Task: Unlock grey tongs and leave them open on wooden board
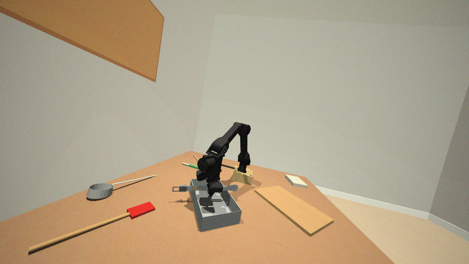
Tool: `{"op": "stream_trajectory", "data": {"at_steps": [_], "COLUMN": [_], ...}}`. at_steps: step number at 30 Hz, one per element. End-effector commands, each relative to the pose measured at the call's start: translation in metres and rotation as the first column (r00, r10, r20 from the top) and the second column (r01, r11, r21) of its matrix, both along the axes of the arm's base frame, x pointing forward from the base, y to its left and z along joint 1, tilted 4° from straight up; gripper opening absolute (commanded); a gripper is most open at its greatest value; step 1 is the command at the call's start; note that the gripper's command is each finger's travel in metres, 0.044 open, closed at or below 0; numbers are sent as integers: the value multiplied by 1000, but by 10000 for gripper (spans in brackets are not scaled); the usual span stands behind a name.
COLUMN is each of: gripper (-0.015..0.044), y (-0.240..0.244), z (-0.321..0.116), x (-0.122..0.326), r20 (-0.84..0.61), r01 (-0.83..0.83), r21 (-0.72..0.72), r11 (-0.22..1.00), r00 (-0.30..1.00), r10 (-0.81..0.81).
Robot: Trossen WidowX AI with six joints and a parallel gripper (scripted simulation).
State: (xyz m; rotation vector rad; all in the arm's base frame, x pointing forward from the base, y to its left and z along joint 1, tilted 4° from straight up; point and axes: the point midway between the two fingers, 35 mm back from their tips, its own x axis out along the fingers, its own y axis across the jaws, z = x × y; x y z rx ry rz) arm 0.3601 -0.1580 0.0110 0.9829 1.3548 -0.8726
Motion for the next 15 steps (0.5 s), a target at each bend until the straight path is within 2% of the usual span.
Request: {"op": "stream_trajectory", "data": {"at_steps": [1, 5, 15], "gripper": [-150, -150, -150], "y": [-4, -6, -6], "z": [35, 90, 93], "x": [3, -3, -3], "r20": [13, 12, 12], "r01": [1, 3, 4], "r21": [-5, -2, -2], "r11": [1000, 1000, 1000], "r00": [1000, 1000, 1000], "r10": [-1, -3, -4]}}
